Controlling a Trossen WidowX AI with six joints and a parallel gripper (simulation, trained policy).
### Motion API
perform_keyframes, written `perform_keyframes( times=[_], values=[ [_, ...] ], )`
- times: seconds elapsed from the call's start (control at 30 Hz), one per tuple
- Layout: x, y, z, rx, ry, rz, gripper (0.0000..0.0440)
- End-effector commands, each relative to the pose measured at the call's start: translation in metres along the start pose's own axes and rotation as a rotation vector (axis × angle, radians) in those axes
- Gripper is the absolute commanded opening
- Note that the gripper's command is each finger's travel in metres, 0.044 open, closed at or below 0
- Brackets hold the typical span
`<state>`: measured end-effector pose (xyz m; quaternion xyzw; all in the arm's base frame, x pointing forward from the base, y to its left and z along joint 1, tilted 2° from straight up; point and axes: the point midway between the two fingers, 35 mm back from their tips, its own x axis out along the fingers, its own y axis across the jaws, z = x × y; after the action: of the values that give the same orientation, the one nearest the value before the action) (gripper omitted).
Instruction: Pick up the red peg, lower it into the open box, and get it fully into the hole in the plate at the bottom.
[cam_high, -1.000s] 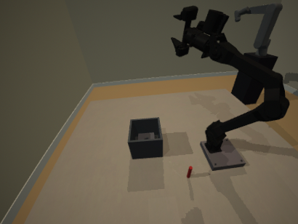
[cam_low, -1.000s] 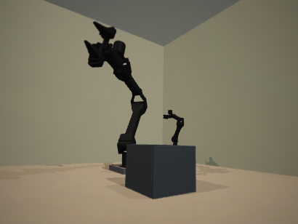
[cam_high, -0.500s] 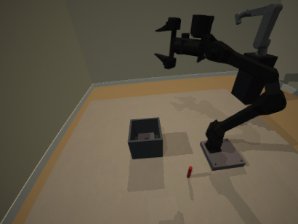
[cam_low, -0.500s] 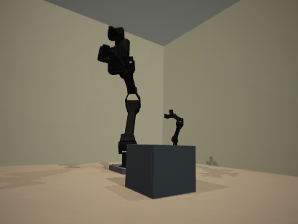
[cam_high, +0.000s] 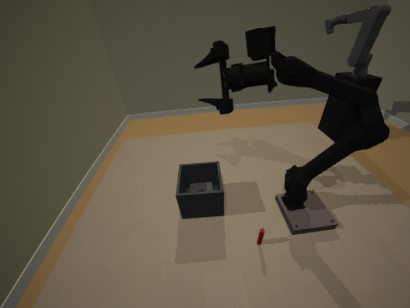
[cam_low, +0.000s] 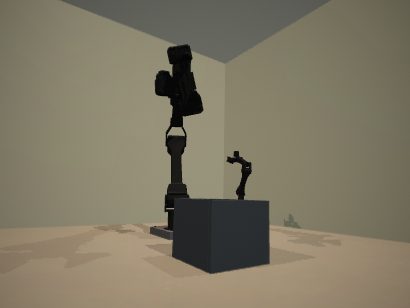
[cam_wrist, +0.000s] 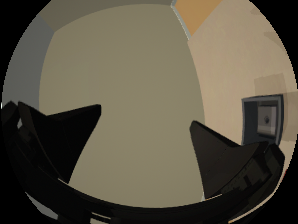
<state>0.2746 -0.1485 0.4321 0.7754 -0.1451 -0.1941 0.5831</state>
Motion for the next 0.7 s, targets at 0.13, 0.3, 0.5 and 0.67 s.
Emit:
perform_keyframes(
  times=[0.13, 0.3, 0.5, 0.67],
  values=[
    [0.006, -0.037, -0.035, 0.067, 0.111, -0.162, 0.0440],
    [0.004, -0.062, -0.056, 0.093, 0.176, -0.269, 0.0440],
    [-0.003, -0.092, -0.081, 0.106, 0.247, -0.399, 0.0440],
    [-0.012, -0.118, -0.099, 0.101, 0.301, -0.513, 0.0439]
  ],
)
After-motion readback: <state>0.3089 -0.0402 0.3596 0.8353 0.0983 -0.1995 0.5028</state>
